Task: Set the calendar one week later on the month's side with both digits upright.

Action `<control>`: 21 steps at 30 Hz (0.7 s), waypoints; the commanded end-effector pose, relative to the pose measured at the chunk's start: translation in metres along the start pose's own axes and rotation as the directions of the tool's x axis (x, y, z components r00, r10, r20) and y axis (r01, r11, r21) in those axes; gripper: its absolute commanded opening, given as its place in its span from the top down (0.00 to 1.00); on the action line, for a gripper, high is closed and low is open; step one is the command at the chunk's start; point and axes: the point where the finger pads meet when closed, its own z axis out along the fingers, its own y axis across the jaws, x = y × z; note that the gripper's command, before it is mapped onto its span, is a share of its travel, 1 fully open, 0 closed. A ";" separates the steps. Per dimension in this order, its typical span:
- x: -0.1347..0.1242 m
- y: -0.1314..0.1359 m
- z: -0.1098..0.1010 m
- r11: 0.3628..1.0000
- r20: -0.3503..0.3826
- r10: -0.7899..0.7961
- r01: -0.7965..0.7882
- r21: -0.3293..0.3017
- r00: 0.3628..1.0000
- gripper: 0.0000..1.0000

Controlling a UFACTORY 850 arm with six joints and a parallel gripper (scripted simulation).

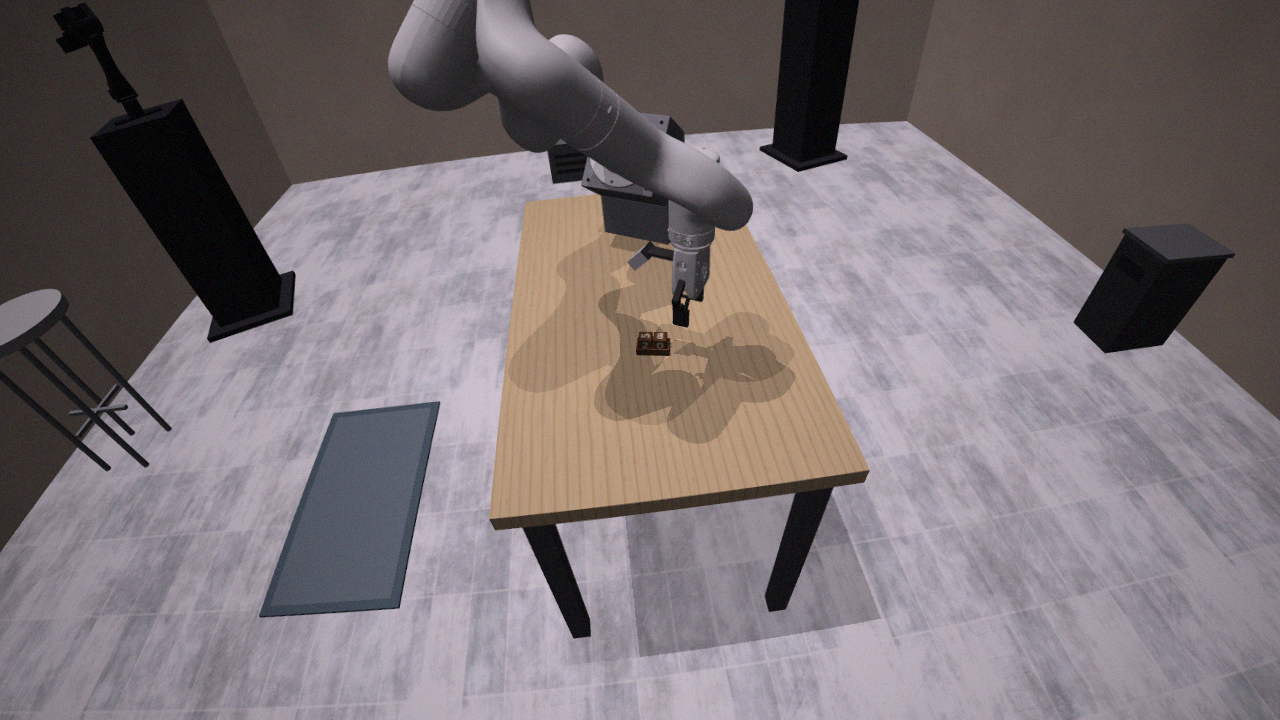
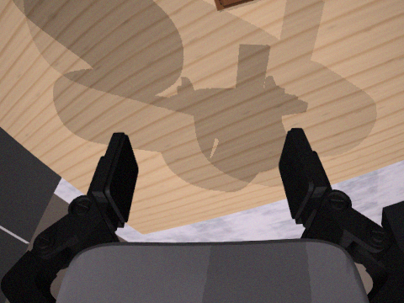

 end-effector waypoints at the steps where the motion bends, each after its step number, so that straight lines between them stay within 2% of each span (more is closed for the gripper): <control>1: 0.043 0.002 0.001 0.989 0.018 -0.148 0.148 -0.026 0.989 0.00; 4: 0.073 0.009 0.001 0.968 0.025 -0.248 0.249 -0.040 0.968 0.00; 7: 0.086 0.013 0.000 0.954 0.030 -0.295 0.296 -0.046 0.955 0.00; 21: 0.087 0.014 0.000 0.954 0.030 -0.296 0.298 -0.047 0.955 0.00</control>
